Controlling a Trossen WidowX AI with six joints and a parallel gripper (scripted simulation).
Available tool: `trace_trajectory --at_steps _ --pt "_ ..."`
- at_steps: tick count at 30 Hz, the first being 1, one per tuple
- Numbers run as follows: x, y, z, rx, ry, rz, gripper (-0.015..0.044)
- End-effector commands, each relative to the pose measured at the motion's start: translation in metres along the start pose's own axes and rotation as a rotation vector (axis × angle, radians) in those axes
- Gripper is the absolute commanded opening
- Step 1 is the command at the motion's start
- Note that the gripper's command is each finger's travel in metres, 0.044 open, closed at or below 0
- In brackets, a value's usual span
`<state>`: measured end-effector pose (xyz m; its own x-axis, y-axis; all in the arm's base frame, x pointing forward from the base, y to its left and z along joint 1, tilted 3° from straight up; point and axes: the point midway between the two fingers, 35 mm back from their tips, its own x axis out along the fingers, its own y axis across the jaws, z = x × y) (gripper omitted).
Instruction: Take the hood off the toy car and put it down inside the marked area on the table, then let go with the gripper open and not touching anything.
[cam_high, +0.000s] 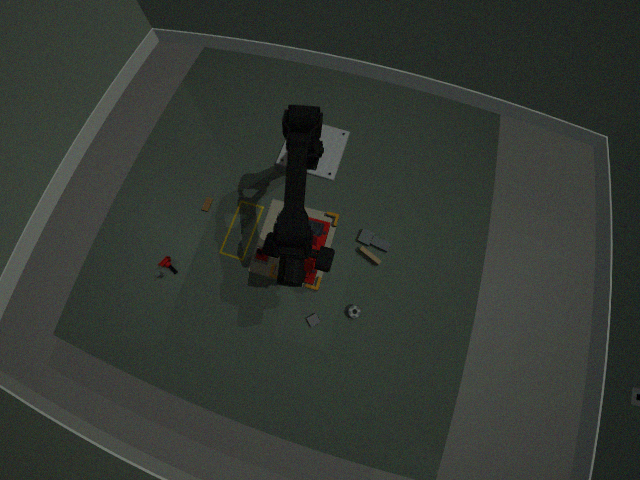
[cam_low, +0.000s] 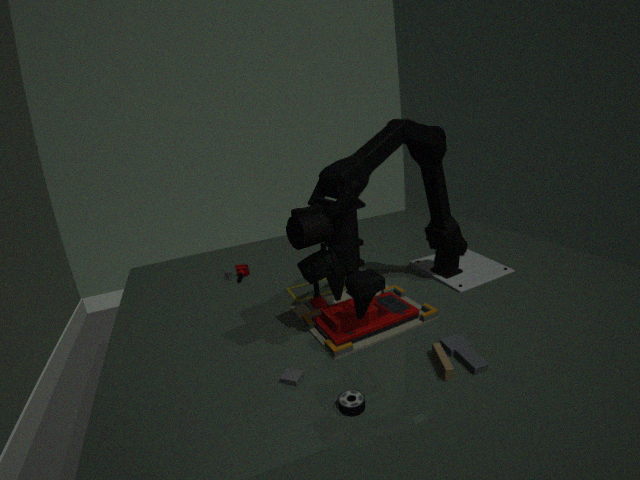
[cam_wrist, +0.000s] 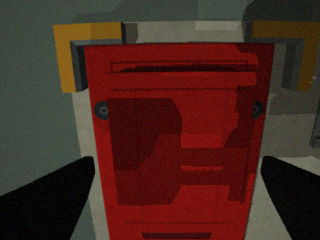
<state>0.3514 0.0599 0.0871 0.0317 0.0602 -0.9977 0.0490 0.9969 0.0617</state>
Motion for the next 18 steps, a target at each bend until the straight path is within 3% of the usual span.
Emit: trace_trajectory --at_steps 1,18 --pt "0.0033 -0.0008 -0.0002 -0.006 0.001 -0.005 0.044" --pt "0.0117 -0.0008 -0.0003 -0.006 0.001 -0.005 0.044"
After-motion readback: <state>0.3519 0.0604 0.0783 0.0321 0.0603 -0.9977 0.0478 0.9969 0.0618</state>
